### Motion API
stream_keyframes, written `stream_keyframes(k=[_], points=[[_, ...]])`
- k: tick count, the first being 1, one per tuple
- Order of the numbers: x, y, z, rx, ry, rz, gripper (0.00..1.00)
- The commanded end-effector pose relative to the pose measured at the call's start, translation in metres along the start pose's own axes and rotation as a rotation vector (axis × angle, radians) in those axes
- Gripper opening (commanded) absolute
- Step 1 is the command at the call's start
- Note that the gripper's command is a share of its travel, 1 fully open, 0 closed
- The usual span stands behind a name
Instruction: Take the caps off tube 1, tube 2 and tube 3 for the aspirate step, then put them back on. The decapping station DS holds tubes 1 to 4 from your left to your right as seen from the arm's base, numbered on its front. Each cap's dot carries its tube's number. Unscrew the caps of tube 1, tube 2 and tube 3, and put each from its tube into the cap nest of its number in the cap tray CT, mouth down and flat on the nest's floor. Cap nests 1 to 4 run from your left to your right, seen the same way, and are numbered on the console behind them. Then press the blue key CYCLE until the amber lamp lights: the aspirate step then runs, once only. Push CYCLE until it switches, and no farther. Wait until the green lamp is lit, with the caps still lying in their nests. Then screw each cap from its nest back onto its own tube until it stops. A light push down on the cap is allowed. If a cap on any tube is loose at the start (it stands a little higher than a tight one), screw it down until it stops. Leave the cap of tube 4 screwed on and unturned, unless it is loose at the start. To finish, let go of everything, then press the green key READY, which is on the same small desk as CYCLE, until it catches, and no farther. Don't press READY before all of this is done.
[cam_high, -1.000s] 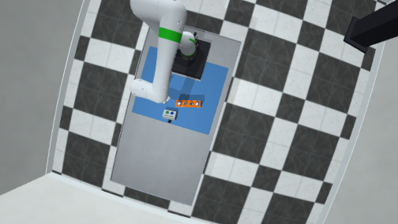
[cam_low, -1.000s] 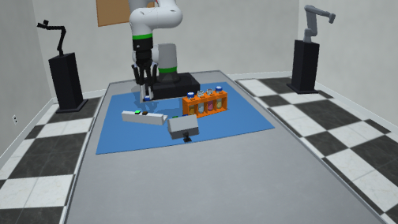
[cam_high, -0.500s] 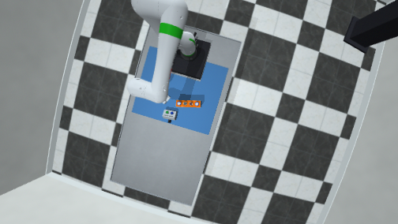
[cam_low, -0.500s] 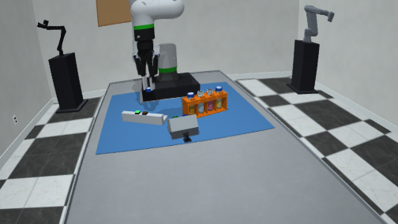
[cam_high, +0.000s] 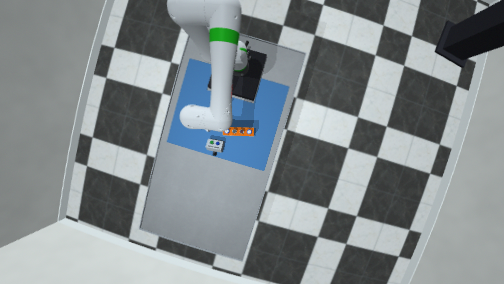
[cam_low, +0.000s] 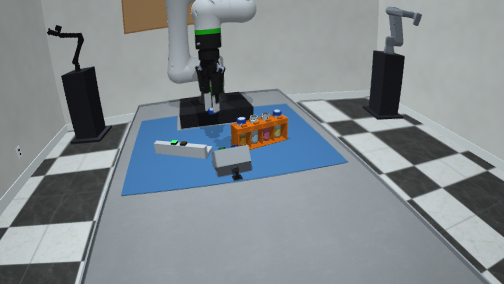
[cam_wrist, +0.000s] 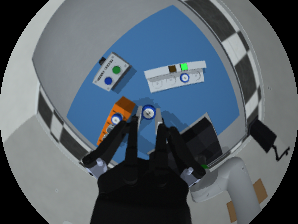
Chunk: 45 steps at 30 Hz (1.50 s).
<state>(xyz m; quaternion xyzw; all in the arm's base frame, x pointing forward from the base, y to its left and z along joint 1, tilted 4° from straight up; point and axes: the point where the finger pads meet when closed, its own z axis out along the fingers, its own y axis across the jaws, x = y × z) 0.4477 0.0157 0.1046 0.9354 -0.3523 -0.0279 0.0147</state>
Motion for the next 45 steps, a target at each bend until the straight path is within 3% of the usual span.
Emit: stream_keyframes(k=[1,11,13,26,34,42,45], points=[[-0.023,-0.023,0.0,-0.002,0.004,0.003,0.0],[-0.072,-0.068,0.0,-0.002,0.004,0.003,0.0],[-0.072,-0.068,0.0,-0.002,0.004,0.003,0.0],[-0.145,-0.137,0.001,-0.002,0.004,0.003,0.0],[-0.147,-0.139,0.001,-0.002,0.004,0.003,0.0],[-0.147,-0.139,0.025,-0.002,0.004,0.003,0.0],[-0.147,-0.139,0.025,-0.002,0.004,0.003,0.0]])
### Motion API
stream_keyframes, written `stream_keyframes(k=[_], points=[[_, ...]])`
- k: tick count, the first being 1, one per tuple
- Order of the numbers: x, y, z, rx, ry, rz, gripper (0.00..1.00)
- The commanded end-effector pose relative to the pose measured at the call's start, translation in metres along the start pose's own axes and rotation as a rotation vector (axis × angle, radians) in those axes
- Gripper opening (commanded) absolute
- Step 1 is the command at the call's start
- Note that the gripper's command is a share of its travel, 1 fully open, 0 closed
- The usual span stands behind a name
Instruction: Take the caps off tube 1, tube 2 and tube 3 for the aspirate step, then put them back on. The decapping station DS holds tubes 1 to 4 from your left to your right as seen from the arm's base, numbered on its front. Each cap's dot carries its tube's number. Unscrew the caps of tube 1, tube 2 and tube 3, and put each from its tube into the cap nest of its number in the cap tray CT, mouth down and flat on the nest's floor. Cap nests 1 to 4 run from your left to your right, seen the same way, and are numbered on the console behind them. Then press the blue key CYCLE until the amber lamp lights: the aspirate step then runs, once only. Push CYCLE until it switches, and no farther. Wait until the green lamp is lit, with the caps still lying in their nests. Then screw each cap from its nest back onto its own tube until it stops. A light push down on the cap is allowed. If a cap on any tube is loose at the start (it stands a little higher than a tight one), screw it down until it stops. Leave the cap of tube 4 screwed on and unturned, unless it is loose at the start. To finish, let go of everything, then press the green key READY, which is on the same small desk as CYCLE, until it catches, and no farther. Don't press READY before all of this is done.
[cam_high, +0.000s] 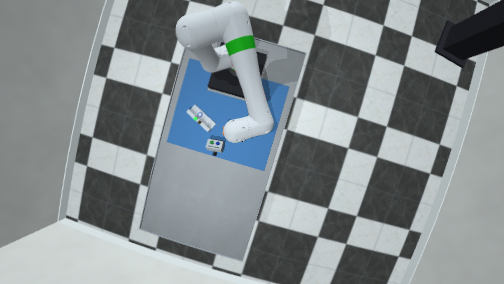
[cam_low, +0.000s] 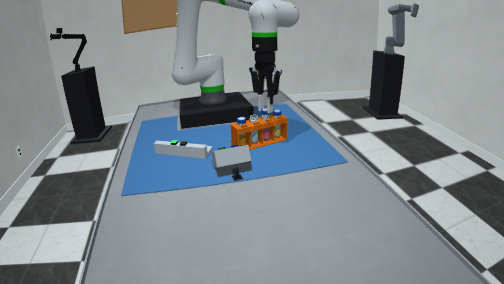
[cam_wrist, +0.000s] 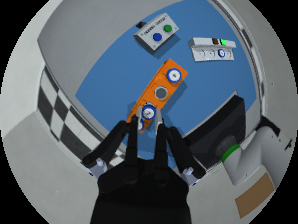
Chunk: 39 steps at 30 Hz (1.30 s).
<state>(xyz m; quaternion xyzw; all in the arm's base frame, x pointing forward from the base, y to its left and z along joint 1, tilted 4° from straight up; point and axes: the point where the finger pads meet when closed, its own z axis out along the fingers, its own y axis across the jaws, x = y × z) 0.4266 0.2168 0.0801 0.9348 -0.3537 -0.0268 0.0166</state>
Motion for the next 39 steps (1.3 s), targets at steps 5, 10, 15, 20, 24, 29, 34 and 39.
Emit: stream_keyframes(k=[5,10,15,20,24,29,34,39], points=[[0.0001,-0.0003,0.0012,0.001,0.0,0.0,0.0],[0.0001,-0.0003,0.0017,0.001,0.0,0.0,0.0],[0.0001,-0.0003,0.0042,0.001,0.0,0.0,0.0],[0.0001,-0.0003,0.0055,0.001,0.0,0.0,0.0],[0.0001,-0.0003,0.007,0.001,0.0,0.0,0.0],[0.0001,-0.0003,0.0095,0.001,0.0,0.0,0.0],[0.0001,-0.0003,0.0112,0.001,0.0,0.0,0.0],[0.0001,-0.0003,0.0112,0.001,0.0,0.0,0.0]])
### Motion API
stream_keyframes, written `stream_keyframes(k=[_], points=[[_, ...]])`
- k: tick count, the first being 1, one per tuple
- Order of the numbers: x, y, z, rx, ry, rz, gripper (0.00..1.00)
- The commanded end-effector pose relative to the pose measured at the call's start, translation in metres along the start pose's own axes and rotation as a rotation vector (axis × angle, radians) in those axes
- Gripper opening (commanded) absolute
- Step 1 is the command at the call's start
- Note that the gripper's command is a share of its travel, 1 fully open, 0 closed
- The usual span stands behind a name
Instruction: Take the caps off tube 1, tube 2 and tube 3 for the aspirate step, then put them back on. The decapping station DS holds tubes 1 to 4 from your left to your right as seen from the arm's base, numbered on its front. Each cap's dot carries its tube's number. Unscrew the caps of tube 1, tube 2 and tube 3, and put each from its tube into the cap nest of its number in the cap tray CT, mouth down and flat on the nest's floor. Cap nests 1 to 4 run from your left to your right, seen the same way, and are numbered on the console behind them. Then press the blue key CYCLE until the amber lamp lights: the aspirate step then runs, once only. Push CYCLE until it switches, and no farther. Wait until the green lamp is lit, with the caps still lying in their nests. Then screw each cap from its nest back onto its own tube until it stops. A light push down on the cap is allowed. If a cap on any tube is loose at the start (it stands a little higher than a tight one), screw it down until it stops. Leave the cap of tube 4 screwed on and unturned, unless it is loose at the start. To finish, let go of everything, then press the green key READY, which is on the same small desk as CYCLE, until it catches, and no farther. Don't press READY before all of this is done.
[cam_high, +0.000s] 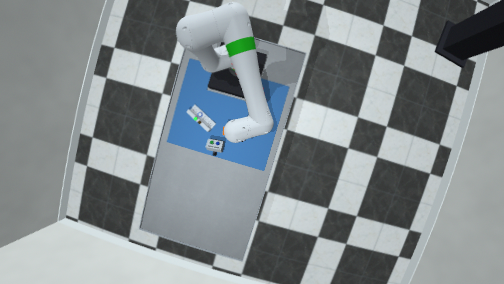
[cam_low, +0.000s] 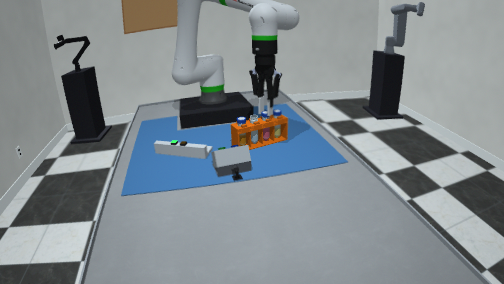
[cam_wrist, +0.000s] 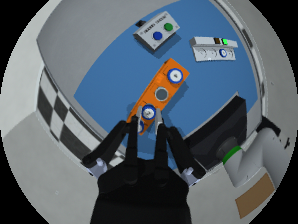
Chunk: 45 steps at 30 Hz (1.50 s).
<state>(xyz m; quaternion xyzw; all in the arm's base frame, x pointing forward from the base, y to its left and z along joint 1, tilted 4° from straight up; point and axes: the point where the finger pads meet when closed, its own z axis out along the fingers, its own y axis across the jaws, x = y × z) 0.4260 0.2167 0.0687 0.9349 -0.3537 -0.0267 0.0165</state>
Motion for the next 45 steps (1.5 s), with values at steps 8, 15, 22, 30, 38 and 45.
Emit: stream_keyframes(k=[8,15,22,30,38,45], points=[[0.0,-0.0002,-0.0002,0.0,0.0,0.0,0.35],[0.0,-0.0002,-0.0002,0.0,0.0,0.0,0.35],[0.0,-0.0002,-0.0002,0.0,0.0,0.0,0.35],[0.0,-0.0002,0.0028,0.0,0.0,0.065,0.35],[0.0,-0.0002,0.0063,0.0,0.0,0.065,0.35],[0.0,-0.0002,0.0073,0.0,0.0,0.065,0.0]])
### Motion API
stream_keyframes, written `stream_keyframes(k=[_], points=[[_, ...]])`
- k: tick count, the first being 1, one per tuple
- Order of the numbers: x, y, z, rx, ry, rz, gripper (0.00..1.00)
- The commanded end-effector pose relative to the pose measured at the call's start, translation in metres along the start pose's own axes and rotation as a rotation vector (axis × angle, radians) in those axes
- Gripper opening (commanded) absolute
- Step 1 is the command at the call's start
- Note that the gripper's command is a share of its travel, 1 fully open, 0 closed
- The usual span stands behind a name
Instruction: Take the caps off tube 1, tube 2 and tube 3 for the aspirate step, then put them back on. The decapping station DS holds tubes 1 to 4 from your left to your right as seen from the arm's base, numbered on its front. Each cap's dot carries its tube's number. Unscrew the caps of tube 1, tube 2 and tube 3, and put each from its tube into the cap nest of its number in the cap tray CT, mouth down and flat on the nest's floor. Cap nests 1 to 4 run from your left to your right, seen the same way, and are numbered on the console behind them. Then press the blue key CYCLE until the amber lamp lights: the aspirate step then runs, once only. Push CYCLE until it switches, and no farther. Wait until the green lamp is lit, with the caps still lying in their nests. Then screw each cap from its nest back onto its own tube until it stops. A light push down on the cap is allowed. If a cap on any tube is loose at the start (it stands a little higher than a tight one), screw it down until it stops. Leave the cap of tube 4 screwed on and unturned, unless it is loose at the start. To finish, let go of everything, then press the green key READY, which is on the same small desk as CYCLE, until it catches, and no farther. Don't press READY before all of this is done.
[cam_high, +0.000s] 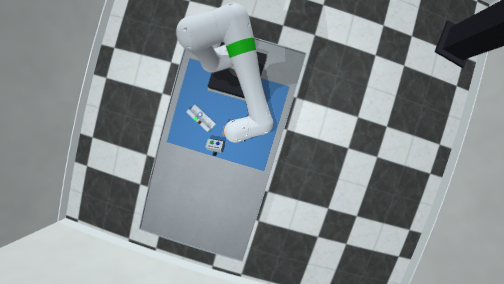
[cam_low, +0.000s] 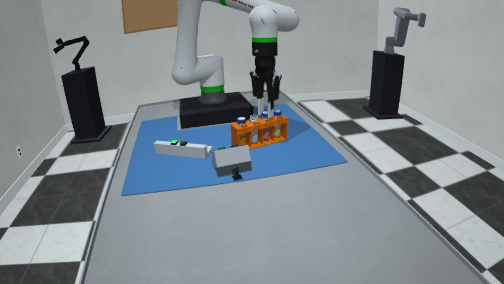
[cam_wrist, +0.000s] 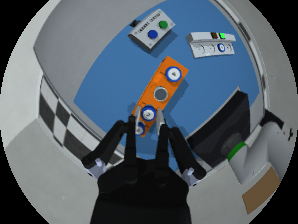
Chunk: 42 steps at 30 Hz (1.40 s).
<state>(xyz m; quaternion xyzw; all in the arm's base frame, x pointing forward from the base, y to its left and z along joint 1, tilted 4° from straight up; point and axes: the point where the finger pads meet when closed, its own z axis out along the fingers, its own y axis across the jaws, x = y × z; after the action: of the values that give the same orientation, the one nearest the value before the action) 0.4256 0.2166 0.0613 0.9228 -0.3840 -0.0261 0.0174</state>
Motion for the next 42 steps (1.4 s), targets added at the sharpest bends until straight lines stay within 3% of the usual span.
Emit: stream_keyframes(k=[1,13,35,42], points=[[0.0001,-0.0002,-0.0002,0.0,0.0,0.0,0.0],[0.0001,-0.0002,-0.0002,0.0,0.0,0.0,0.0],[0.0001,-0.0002,0.0009,0.0,0.0,0.667,0.0],[0.0001,-0.0002,0.001,0.0,0.0,0.785,0.0]])
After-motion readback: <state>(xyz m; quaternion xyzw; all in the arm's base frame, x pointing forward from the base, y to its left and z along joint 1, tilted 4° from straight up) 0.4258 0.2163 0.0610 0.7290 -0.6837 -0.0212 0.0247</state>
